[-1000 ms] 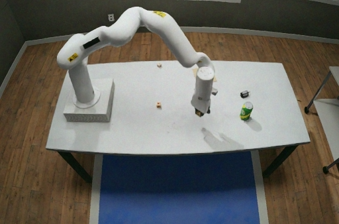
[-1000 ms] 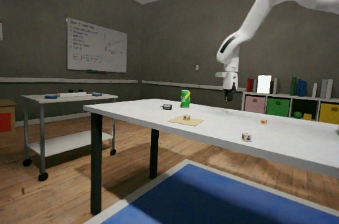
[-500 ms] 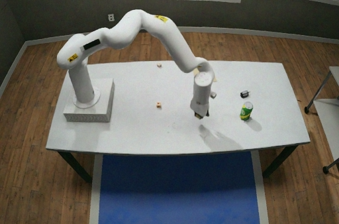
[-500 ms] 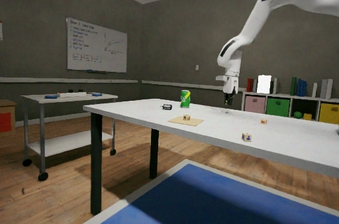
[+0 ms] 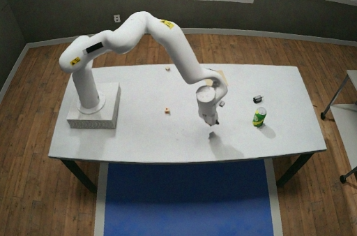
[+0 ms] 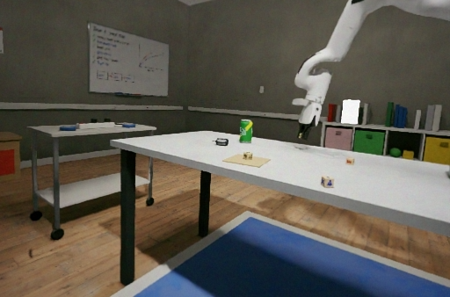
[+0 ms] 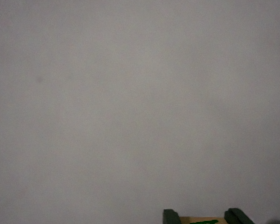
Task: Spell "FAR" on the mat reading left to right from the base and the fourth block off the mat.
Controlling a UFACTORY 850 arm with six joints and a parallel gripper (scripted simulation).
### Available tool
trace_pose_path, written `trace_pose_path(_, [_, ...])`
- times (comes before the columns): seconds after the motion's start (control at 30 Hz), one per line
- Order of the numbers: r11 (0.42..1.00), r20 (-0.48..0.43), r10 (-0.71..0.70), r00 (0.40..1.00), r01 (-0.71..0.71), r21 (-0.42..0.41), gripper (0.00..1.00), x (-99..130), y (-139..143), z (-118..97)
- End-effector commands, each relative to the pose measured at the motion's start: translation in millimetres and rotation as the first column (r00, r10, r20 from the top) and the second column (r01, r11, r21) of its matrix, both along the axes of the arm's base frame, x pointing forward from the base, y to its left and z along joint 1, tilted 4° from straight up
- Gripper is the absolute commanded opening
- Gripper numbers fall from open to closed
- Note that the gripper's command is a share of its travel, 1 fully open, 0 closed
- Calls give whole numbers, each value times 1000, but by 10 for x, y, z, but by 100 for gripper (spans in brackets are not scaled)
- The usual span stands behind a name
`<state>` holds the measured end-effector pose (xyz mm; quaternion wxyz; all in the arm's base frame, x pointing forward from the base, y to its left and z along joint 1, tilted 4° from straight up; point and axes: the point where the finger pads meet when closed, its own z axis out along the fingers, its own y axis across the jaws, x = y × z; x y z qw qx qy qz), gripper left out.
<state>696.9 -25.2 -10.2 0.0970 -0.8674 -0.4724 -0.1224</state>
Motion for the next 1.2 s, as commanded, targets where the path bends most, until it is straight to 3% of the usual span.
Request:
trace_pose_path(0.0, [996,62,3,998,-9,92,23,-12,7,0])
trace_pose_path(0.5, [952,198,-39,979,-24,305,23,-8,-12,-7])
trace_pose_path(0.57, [952,198,-39,979,-24,305,23,-8,-12,-7])
trace_pose_path(0.6, [937,224,-51,973,-31,347,23,-12,-14,-11])
trace_pose_path(1.03, [839,338,-125,933,-83,538,23,-15,-29,-22])
trace_pose_path(1.17, [822,353,-138,926,-92,563,23,-15,-34,-22])
